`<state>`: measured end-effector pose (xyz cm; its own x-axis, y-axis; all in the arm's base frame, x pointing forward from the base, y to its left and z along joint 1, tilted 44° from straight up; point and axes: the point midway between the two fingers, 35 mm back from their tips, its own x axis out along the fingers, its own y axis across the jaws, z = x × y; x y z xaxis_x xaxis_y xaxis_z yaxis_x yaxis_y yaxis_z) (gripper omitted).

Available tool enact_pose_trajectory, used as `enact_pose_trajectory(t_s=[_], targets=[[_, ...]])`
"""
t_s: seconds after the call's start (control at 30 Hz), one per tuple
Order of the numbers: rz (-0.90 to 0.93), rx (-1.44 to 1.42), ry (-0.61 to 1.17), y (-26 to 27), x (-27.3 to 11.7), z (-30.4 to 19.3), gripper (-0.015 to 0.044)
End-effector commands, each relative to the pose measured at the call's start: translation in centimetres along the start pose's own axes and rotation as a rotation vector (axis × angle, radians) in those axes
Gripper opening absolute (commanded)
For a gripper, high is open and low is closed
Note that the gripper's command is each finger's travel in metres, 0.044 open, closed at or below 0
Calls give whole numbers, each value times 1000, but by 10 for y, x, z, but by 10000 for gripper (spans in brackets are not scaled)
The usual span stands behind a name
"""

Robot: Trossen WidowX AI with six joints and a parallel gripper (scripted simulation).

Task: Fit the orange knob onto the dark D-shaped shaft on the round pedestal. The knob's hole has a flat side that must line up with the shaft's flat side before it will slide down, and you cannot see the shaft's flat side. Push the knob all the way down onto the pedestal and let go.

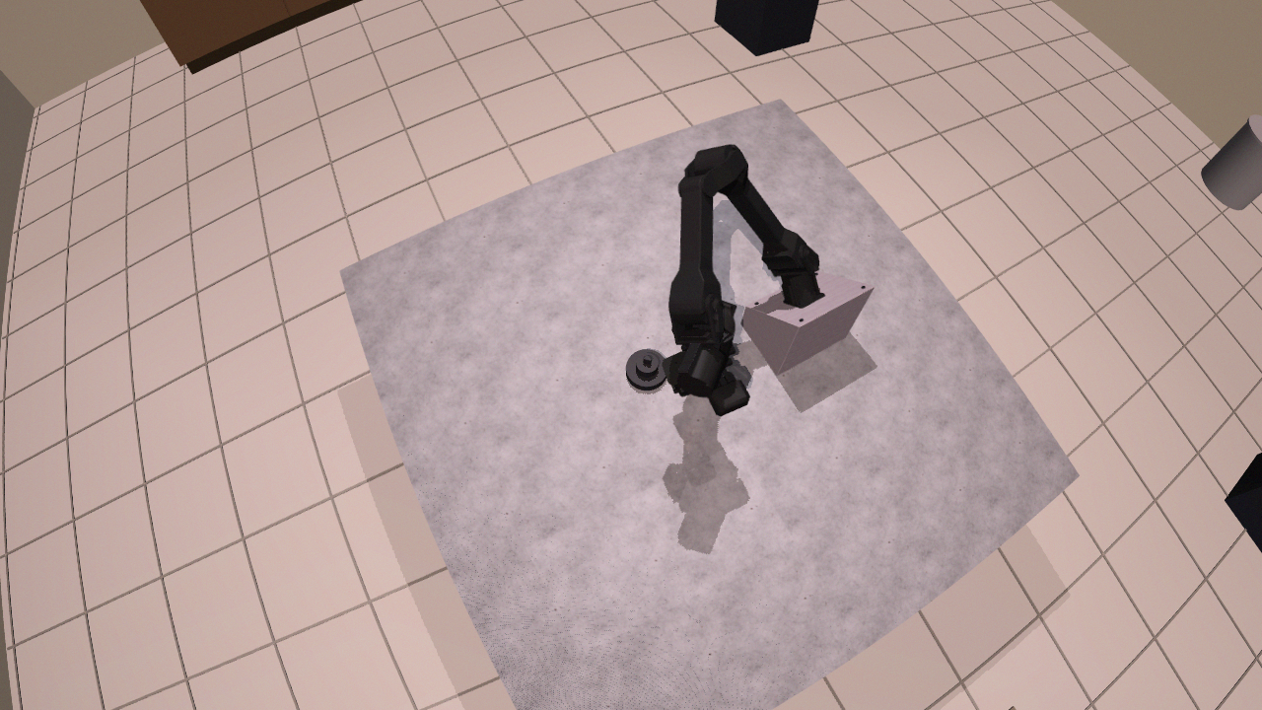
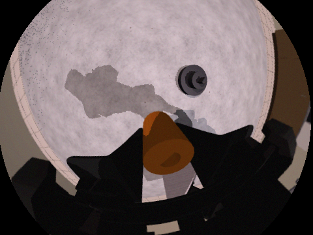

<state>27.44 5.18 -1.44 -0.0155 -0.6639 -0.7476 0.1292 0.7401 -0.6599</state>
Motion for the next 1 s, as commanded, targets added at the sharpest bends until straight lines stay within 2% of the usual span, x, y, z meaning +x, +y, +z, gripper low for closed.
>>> enact_pose_trajectory(t_s=[0.0,0.97], targets=[[5,1,-7,-8,1,7,0],[-5,7,-16,-81,24,48,0]])
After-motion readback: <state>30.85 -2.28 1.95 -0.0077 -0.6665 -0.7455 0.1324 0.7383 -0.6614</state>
